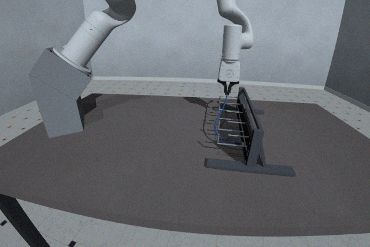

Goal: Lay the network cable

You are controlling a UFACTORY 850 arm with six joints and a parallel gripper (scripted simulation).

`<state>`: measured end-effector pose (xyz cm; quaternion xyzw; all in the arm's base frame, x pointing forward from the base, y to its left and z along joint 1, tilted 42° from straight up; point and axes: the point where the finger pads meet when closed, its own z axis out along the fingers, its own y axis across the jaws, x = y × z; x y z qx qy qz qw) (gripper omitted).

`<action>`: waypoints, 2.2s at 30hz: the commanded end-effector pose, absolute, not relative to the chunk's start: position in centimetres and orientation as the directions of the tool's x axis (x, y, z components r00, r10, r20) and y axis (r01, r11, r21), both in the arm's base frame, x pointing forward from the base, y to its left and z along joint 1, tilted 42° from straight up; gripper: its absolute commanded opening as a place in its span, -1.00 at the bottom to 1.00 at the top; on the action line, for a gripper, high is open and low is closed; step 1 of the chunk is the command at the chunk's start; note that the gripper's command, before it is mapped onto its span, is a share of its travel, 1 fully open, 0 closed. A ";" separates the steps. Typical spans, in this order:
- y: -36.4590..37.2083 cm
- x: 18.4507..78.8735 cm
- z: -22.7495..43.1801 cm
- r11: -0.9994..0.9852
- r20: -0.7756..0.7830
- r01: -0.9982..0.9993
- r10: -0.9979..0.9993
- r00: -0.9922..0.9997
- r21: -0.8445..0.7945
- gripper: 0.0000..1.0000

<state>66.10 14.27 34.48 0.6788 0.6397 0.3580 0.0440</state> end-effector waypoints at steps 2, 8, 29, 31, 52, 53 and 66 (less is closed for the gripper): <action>14.4 65.4 34.1 -0.179 0.430 0.835 0.899 -0.076 0.521 -1.00; 14.5 65.1 33.9 -0.179 0.430 0.835 0.899 -0.076 0.521 -1.00; 14.6 64.9 33.8 -0.179 0.430 0.835 0.899 -0.076 0.521 -1.00; 14.6 64.9 33.7 -0.179 0.430 0.835 0.899 -0.076 0.521 -1.00; 15.0 65.5 32.9 -0.179 0.430 0.835 0.899 -0.076 0.521 -1.00; 15.0 65.5 32.8 -0.179 0.430 0.835 0.899 -0.076 0.521 -1.00; 15.5 66.2 31.9 -0.179 0.430 0.835 0.899 -0.076 0.521 -1.00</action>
